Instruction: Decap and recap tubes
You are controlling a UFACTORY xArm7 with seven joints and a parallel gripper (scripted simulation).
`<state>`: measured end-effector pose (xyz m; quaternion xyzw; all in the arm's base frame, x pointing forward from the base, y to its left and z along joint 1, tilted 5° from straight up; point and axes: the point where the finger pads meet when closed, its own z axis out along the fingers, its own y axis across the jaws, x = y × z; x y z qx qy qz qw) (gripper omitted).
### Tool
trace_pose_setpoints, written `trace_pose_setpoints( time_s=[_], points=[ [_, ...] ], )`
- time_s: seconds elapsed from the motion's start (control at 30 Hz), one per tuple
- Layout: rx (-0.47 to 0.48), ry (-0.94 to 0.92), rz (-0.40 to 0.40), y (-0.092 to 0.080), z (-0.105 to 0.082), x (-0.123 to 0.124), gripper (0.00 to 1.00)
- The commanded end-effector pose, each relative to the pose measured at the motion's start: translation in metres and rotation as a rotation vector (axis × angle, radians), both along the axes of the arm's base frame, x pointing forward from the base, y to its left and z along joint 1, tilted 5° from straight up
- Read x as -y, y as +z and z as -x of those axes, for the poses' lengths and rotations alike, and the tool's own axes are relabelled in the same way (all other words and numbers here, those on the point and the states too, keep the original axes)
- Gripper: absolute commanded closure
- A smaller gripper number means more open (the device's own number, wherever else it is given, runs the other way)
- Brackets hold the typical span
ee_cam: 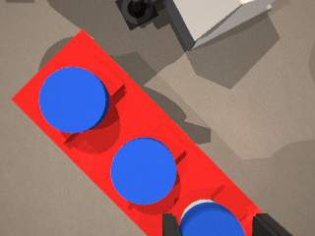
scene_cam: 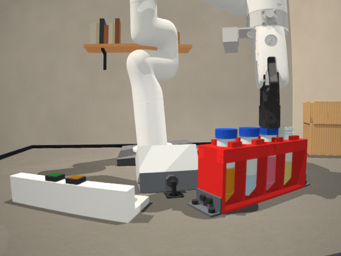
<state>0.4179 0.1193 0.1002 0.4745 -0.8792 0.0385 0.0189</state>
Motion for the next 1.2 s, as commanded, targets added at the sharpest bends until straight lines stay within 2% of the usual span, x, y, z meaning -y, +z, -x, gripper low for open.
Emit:
trace_pose_setpoints(
  time_s=[0.0, 0.9, 0.93, 1.17],
  points=[
    [0.005, 0.0, -0.002, 0.0005, -0.0017, -0.0007, 0.54],
    [0.005, 0.0, -0.002, -0.009, -0.0017, 0.0001, 0.54],
    [0.005, 0.0, -0.002, -0.009, -0.0017, 0.0001, 1.0],
    [0.005, 0.0, -0.002, -0.009, -0.0017, 0.0001, 1.0]
  ],
)
